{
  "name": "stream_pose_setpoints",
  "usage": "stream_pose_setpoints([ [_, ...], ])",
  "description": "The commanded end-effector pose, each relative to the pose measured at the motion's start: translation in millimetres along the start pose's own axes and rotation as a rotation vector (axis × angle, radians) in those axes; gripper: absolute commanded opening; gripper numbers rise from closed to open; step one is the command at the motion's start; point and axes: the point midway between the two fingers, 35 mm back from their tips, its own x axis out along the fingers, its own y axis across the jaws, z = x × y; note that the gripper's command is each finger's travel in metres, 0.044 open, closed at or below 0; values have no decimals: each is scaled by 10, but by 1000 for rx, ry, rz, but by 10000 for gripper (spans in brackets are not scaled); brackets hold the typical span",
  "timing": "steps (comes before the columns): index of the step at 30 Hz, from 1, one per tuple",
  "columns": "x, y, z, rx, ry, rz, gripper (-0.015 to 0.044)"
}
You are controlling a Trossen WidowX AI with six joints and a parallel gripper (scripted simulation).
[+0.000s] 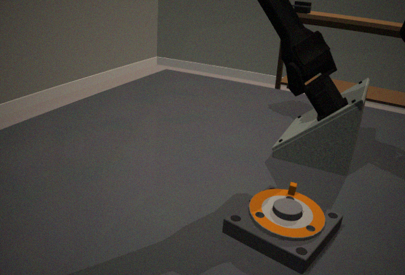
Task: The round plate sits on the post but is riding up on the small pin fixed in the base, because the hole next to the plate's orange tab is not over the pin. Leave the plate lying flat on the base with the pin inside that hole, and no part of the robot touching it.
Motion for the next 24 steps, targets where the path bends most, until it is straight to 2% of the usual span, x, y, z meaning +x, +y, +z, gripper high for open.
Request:
stream_pose_setpoints([
  [1, 38, -691, 412, -122, -140, -278, 0],
  [5, -59, -1184, 666, -232, -198, -504, 0],
  [7, -201, -1560, 828, -330, -209, -694, 0],
  [12, -650, -2244, 1069, -558, -122, -1106, 0],
  [16, -814, -2412, 1120, -632, -64, -1227, 0],
  [24, -811, -2410, 1119, -632, -64, -1227, 0],
])
